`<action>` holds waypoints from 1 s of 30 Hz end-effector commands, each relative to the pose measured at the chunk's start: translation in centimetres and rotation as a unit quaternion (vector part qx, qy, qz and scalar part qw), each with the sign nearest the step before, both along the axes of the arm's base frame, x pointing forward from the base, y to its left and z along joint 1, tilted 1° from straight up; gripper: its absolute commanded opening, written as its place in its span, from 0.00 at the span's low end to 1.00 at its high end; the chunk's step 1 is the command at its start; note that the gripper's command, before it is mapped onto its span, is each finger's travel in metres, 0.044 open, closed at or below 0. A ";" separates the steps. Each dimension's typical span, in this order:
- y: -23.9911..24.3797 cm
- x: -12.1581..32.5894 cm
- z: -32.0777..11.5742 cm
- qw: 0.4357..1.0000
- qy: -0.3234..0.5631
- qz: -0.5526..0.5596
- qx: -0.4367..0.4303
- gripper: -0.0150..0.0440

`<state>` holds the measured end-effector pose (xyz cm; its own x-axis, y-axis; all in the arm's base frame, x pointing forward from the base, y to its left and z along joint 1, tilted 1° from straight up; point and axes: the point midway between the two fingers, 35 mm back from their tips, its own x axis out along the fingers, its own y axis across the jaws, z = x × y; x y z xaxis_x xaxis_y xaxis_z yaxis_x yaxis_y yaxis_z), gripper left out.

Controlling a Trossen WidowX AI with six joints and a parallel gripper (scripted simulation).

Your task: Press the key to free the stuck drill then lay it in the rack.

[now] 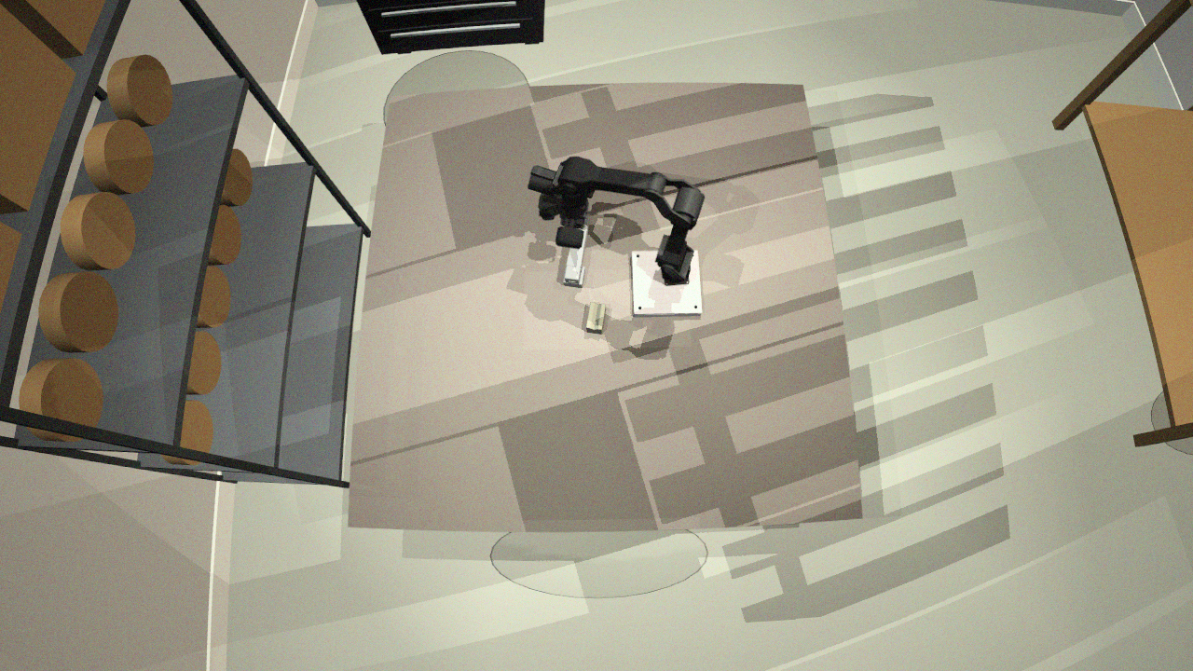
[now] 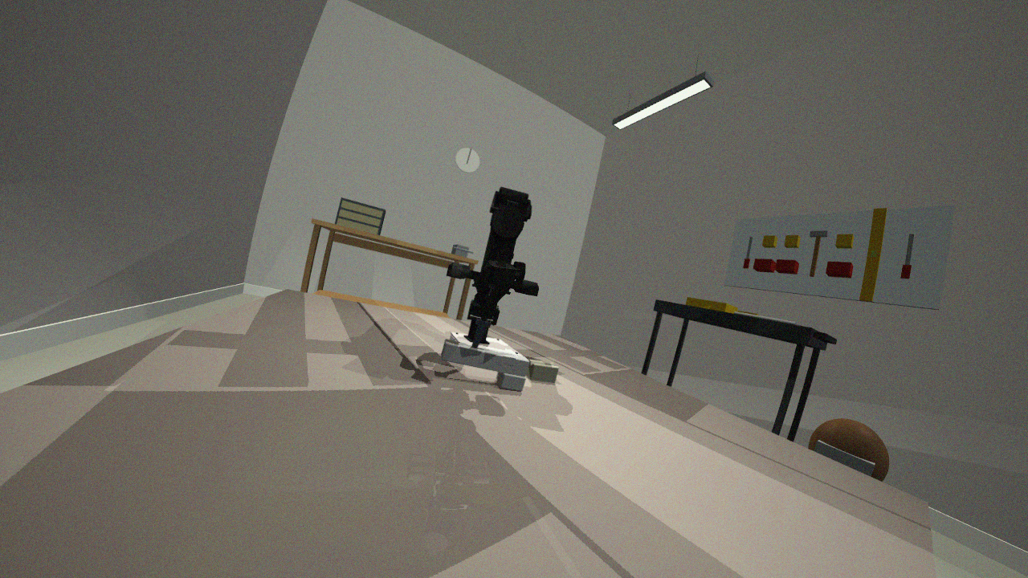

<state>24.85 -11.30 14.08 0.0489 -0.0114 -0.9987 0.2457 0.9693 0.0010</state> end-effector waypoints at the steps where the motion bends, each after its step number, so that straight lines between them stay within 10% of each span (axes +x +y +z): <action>1: 0.0 -0.7 -1.3 1.000 0.020 -0.001 0.005 0.25; 30: -0.1 -0.8 -2.3 1.000 0.020 -0.001 0.005 0.25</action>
<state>24.71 -11.27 13.79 0.0681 -0.0172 -0.9975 0.2436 0.9699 -0.0001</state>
